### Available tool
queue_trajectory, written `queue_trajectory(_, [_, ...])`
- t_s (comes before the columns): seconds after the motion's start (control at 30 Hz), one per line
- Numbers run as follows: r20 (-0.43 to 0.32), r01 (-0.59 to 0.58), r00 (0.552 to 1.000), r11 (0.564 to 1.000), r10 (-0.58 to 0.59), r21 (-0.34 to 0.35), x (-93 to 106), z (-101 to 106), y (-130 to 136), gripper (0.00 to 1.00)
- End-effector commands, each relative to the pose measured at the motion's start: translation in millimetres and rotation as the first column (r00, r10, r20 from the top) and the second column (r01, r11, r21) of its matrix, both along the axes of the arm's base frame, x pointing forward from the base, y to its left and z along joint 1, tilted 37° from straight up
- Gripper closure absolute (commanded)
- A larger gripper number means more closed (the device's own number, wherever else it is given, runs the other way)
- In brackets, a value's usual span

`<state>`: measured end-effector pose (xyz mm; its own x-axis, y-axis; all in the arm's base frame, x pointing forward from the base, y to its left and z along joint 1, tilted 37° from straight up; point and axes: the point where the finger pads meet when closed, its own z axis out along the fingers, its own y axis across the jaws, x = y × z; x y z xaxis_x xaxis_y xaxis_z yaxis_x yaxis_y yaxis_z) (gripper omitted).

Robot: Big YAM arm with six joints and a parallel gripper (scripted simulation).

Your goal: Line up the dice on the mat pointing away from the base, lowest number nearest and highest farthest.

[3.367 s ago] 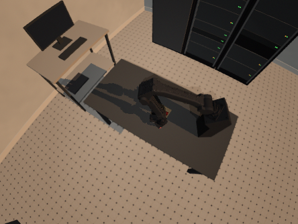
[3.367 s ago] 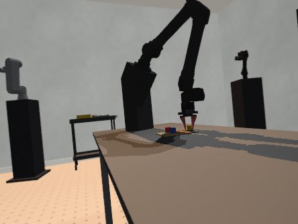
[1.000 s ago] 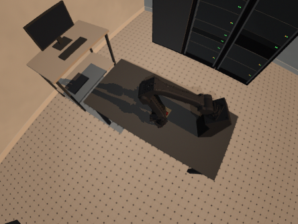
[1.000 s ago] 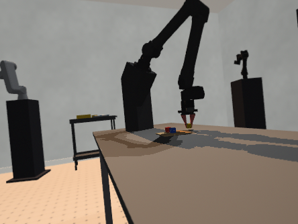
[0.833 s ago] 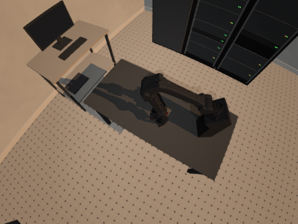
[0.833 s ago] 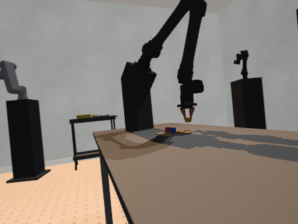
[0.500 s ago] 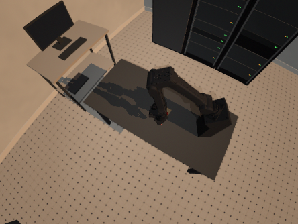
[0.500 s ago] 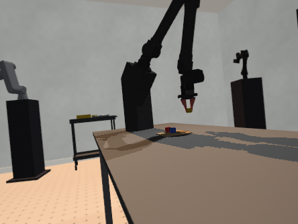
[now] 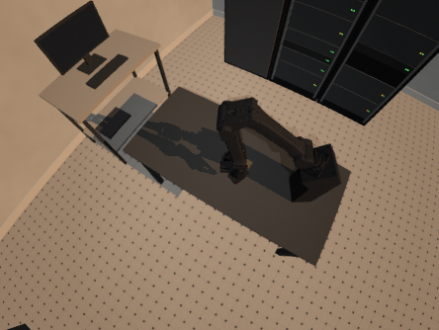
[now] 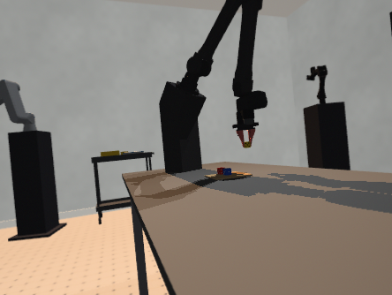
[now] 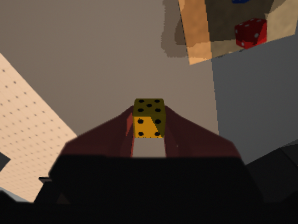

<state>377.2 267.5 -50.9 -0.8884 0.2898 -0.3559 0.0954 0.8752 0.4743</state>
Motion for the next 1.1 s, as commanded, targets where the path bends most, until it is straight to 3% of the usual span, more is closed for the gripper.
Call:
queue_trajectory(0.0, [0.022, -0.038, 0.999, 0.998, 0.039, -0.048, 25.4, -1.1, -22.6, 0.8])
queue_trajectory(0.07, [0.048, -0.106, 0.993, 0.99, 0.111, -0.089, 50.2, 2.1, -44.0, 0.8])
queue_trajectory(0.1, [0.048, -0.106, 0.993, 0.99, 0.111, -0.089, 50.2, 2.1, -44.0, 0.8])
queue_trajectory(0.17, [0.078, -0.18, 0.978, 0.974, 0.192, -0.136, 77.0, 6.4, -71.6, 0.8])
queue_trajectory(0.37, [0.122, -0.278, 0.944, 0.939, 0.306, -0.205, 112.6, 14.3, -117.2, 0.8])
queue_trajectory(1.07, [0.147, -0.308, 0.928, 0.926, 0.344, -0.218, 117.8, 16.2, -109.8, 0.8])
